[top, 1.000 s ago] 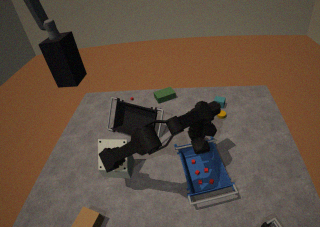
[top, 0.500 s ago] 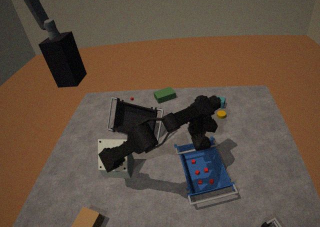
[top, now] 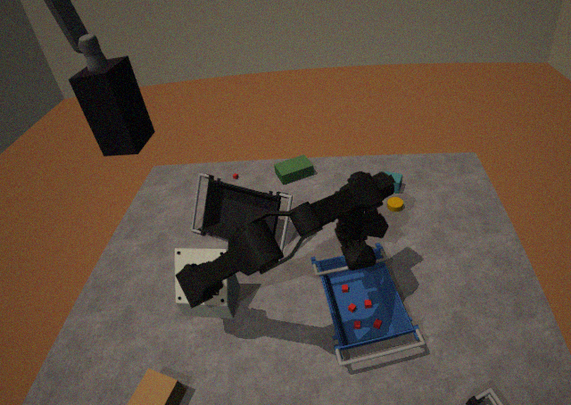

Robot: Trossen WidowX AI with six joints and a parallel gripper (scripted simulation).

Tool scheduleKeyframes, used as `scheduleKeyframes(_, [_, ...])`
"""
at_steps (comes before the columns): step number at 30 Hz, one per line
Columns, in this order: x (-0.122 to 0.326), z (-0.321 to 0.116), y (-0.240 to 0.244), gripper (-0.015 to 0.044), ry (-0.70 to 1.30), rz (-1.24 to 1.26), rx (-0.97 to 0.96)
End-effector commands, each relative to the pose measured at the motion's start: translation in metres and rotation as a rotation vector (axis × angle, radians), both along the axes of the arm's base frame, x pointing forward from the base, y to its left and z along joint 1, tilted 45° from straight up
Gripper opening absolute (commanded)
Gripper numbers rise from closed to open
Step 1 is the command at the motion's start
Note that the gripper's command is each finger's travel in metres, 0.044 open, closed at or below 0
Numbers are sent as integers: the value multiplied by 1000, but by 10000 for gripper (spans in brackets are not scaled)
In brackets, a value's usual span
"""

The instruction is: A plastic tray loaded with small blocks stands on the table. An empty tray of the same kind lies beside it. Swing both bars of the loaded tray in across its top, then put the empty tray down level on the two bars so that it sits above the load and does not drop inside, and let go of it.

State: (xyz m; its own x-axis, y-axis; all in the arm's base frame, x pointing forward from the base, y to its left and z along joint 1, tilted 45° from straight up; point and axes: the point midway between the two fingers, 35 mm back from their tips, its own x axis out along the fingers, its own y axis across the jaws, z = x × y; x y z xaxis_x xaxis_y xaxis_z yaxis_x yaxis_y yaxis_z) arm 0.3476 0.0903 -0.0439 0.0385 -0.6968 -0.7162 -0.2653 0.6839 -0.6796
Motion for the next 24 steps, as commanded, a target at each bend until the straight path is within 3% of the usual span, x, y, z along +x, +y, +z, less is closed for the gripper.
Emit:
scheduleKeyframes(1, [0, -1, 0, 87, 0, 2, 0])
scheduleKeyframes(13, [1, 4, 5, 87, 0, 2, 1])
scheduleKeyframes(21, [-3, 61, 60, 87, 1, 0, 3])
scheduleKeyframes(22, [2, 40, 36, 87, -7, -17, 2])
scheduleKeyframes(24, [8, 45, 29, 87, -97, -112, 21])
